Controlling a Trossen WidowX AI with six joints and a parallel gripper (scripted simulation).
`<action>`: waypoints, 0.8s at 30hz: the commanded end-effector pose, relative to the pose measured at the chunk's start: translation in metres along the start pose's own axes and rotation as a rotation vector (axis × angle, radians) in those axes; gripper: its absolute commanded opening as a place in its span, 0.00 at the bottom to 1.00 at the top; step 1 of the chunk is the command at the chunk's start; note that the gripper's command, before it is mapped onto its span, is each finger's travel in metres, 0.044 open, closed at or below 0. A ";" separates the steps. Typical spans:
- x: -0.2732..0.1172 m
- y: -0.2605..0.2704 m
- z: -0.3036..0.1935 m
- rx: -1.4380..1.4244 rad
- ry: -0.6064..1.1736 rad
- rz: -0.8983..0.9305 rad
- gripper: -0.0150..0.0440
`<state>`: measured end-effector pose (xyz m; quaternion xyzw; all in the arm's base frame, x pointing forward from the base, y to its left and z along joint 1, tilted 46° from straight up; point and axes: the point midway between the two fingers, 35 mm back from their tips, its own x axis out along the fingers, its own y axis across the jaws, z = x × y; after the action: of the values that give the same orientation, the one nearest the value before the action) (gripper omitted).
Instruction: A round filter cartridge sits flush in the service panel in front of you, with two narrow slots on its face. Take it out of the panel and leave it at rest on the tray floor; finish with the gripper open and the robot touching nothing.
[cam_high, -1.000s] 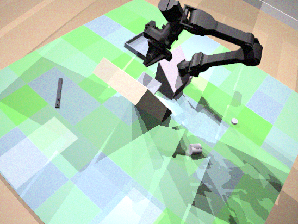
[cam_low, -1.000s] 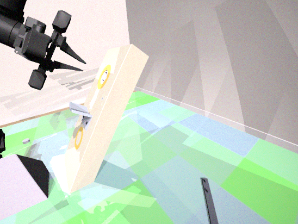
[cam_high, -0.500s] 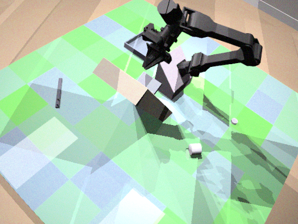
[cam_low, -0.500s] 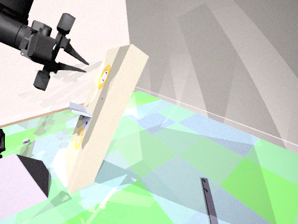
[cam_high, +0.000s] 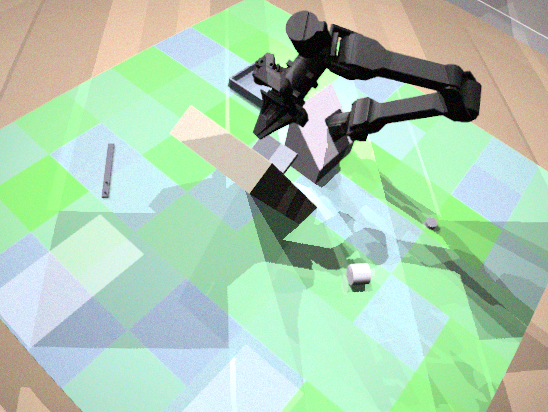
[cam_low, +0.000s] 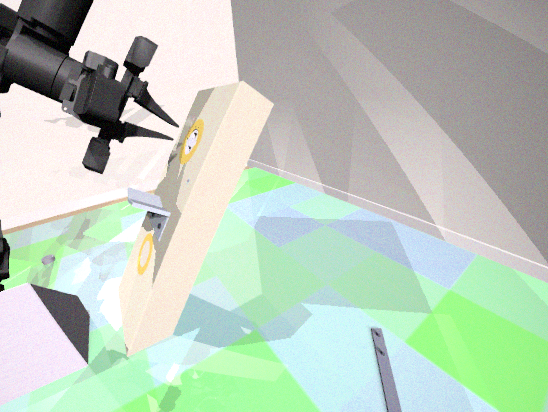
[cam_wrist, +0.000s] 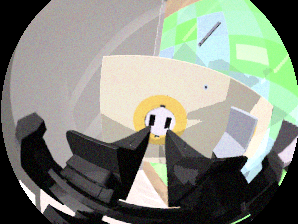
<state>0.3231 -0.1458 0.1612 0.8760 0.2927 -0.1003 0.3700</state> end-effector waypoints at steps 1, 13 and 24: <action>0.007 -0.001 0.001 0.009 -0.003 -0.001 0.40; 0.023 -0.002 -0.002 0.009 0.002 0.006 0.40; 0.023 -0.002 -0.001 0.009 0.002 0.006 0.40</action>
<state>0.3402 -0.1335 0.1519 0.8779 0.2914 -0.0975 0.3673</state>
